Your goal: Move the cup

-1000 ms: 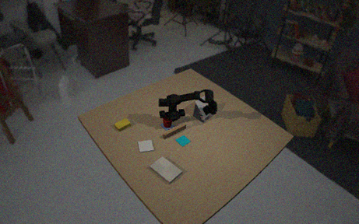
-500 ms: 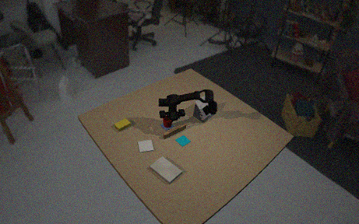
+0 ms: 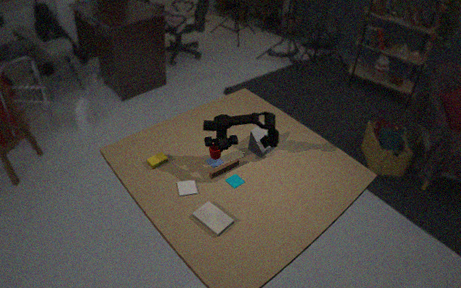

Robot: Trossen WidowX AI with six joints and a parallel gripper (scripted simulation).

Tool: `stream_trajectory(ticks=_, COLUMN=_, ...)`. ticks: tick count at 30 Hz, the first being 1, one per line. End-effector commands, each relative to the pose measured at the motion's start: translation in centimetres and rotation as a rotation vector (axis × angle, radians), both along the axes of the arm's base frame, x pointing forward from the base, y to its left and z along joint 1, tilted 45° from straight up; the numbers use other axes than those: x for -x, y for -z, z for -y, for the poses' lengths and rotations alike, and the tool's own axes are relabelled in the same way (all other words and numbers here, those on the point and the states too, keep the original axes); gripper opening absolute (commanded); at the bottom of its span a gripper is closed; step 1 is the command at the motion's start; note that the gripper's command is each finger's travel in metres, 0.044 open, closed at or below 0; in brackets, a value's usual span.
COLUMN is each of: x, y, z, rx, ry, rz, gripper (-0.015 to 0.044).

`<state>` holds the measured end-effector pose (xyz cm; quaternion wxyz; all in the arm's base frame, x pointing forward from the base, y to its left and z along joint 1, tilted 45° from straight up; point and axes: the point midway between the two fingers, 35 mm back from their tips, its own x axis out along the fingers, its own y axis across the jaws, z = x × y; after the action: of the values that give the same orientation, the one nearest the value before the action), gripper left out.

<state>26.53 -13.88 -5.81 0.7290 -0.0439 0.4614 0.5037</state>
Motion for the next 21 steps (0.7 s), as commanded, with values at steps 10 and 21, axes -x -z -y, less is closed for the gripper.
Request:
stream_trajectory(ticks=10, x=0.11, y=-2.05, z=1.97, rx=0.004, ry=-0.002, rz=0.003, gripper=0.0)
stream_trajectory(ticks=21, x=0.06, y=-1.91, z=1.79, rx=0.001, ry=0.003, rz=0.002, gripper=0.0)
